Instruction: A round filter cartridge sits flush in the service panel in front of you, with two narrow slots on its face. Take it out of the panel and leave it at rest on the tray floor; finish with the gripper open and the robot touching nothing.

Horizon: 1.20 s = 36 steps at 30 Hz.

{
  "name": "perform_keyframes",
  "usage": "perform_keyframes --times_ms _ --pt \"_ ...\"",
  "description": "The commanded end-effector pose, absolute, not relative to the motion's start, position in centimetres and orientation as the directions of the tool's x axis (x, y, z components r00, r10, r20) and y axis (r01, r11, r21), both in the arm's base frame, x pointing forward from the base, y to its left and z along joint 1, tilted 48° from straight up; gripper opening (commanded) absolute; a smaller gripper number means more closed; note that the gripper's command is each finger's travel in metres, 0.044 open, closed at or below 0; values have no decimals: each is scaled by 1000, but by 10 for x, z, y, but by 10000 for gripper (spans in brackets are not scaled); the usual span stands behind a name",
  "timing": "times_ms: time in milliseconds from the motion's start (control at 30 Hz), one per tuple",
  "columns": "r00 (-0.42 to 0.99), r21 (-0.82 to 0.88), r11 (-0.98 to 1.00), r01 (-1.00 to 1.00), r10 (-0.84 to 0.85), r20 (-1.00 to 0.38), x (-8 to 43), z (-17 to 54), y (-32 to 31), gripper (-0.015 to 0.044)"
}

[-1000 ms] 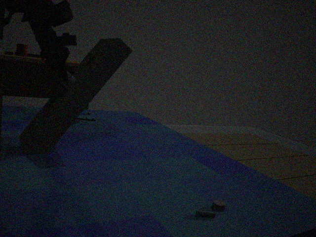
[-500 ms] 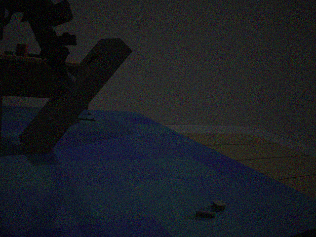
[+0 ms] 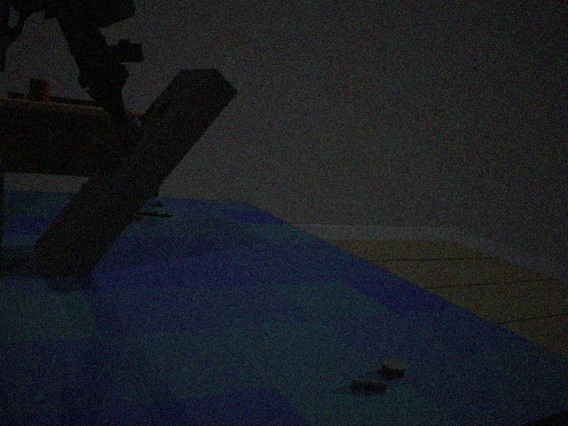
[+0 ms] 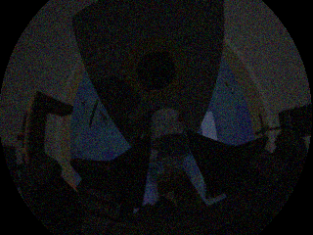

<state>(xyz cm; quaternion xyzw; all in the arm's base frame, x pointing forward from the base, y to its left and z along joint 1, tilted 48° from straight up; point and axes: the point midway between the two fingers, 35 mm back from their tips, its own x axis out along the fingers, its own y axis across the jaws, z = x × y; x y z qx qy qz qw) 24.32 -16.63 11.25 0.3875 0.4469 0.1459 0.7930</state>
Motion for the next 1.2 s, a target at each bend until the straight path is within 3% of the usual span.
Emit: perform_keyframes --times_ms 0,333,1033,1167 --pt "574 743 651 155 553 -604 230 129 -187 0" --pt "592 754 619 220 530 -607 203 157 -212 0" --pt "554 730 678 84 577 -600 206 82 -263 0" --pt "543 739 654 163 565 -621 200 83 -259 0"
